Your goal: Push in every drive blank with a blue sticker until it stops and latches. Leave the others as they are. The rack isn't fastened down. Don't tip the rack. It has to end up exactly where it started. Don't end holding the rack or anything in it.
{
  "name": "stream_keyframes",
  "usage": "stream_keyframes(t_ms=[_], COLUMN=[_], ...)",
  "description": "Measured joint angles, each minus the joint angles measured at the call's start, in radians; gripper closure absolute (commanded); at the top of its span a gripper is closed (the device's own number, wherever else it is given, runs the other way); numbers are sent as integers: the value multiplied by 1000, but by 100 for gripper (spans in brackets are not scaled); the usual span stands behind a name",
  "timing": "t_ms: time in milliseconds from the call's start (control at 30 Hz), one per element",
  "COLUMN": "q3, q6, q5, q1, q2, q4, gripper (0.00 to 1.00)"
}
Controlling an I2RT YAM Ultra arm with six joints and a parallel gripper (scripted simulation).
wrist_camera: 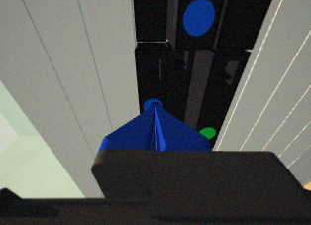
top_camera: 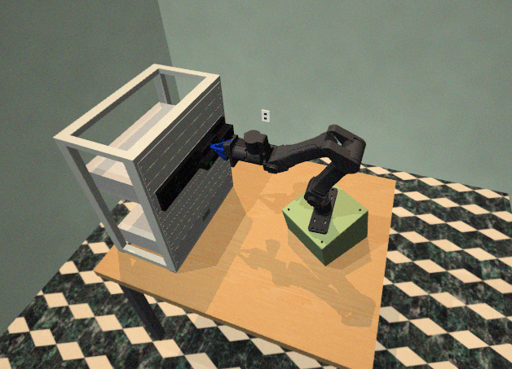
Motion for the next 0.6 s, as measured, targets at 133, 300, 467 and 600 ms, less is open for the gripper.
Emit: stream_keyframes(t_ms=[133,300,467,600], q3=[0,0,5,24], q6=[0,0,0,0], q5=[0,0,3,9], q1=[0,0,2,4], q2=[0,0,6,31], q4=[0,0,0,2], gripper=[100,100,100,100])
